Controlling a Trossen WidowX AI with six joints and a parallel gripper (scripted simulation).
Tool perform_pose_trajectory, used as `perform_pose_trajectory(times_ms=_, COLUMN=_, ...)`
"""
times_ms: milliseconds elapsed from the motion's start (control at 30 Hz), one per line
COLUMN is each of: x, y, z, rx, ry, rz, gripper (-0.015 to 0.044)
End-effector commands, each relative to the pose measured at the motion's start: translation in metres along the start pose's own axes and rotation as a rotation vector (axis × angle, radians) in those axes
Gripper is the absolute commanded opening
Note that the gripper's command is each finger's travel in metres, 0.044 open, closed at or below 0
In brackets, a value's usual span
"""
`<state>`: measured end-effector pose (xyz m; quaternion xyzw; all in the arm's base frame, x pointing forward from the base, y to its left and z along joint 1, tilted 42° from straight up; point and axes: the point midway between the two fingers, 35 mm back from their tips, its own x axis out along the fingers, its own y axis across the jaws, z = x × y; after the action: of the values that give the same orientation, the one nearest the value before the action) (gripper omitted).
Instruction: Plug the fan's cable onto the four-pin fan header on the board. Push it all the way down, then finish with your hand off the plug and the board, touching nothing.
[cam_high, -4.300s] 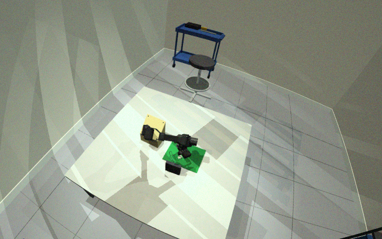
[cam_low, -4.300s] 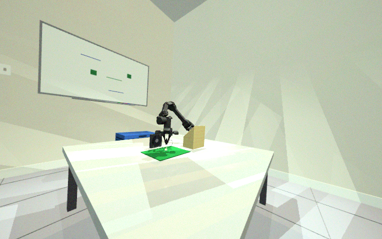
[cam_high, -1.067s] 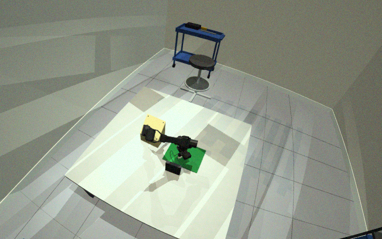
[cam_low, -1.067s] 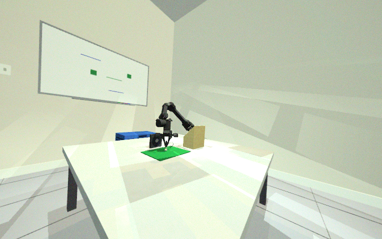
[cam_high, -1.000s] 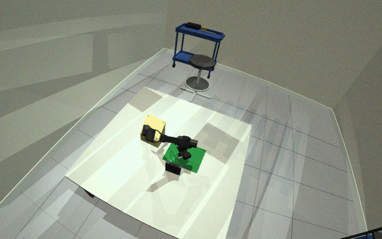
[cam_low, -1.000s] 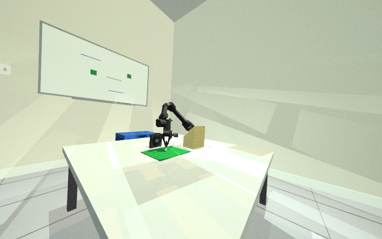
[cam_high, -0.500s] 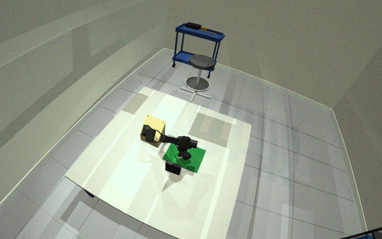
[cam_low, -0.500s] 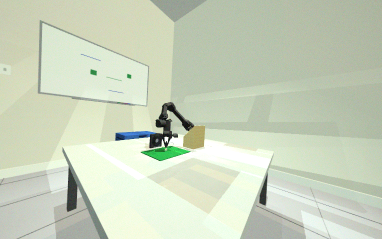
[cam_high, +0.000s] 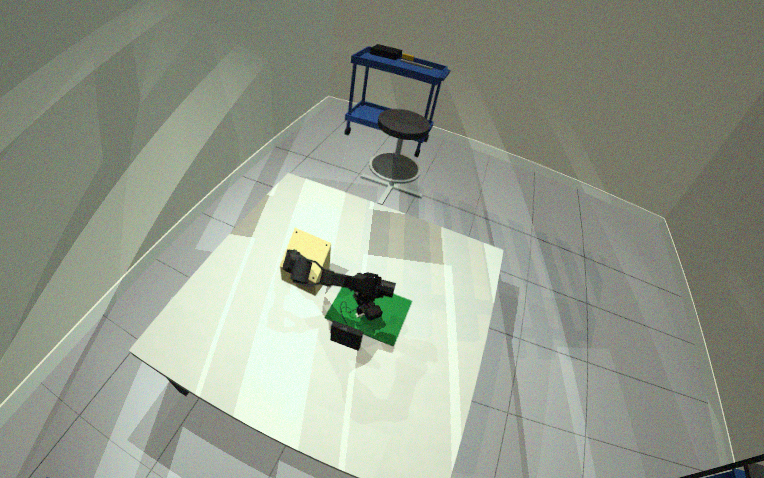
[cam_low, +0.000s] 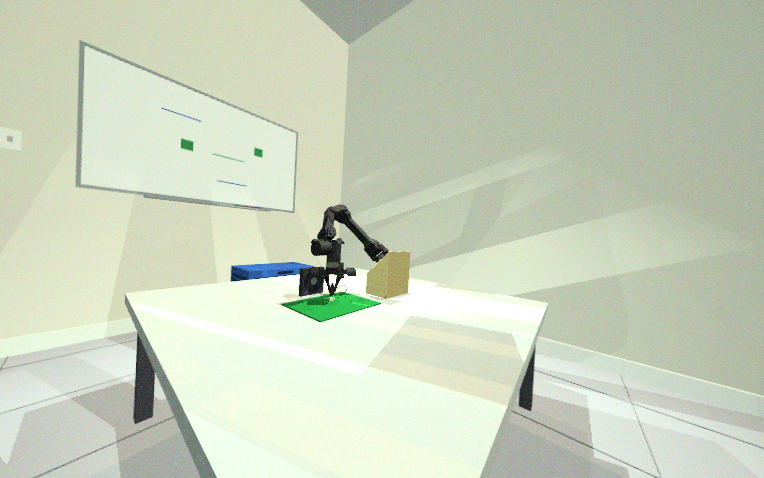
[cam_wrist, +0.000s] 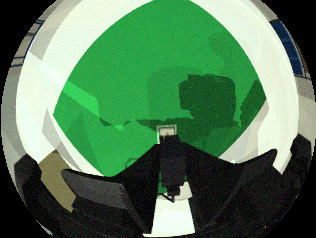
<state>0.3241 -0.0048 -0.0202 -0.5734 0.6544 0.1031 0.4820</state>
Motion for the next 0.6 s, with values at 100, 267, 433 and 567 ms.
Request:
perform_pose_trajectory(times_ms=100, x=0.0012, y=0.0001, z=-0.0008, rx=-0.004, ry=0.004, rz=-0.004, gripper=0.0000)
perform_pose_trajectory(times_ms=267, x=0.0038, y=0.0001, z=-0.0009, rx=-0.004, ry=0.004, rz=-0.004, gripper=0.0000)
perform_pose_trajectory(times_ms=433, x=0.0074, y=0.0001, z=-0.0009, rx=-0.004, ry=0.005, rz=-0.004, gripper=0.0000)
perform_pose_trajectory(times_ms=567, x=0.0097, y=0.0001, z=-0.0010, rx=-0.004, ry=0.005, rz=-0.004, gripper=0.0000)
